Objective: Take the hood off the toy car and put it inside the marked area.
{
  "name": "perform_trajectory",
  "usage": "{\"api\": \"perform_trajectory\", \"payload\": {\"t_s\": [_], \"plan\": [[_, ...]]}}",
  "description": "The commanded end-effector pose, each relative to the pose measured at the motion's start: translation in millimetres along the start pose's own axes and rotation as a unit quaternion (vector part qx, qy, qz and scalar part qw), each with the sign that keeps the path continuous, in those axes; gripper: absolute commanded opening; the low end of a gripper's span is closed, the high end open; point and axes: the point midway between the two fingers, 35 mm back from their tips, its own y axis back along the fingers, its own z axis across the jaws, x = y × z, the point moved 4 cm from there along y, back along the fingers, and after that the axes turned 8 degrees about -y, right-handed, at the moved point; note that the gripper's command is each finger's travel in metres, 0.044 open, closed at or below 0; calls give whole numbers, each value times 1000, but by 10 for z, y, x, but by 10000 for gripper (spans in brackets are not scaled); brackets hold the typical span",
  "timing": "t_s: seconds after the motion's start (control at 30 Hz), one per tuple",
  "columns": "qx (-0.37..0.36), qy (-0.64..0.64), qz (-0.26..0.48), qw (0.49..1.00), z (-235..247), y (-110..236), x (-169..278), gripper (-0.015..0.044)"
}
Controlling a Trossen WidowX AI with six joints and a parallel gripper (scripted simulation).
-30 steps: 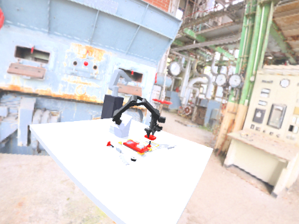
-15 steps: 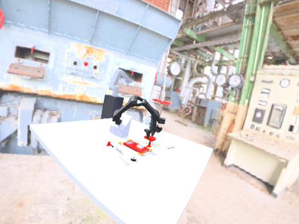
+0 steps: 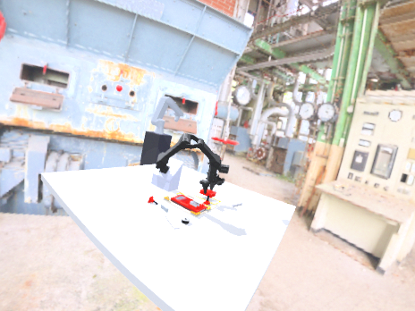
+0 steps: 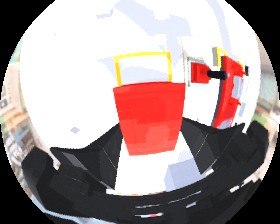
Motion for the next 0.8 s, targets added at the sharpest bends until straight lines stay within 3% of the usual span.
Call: {"api": "perform_trajectory", "payload": {"t_s": [0.0,0.77], "plan": [[3,3,0,1000,-13,-36,9,0],[3,3,0,1000,-17,-136,12,0]]}}
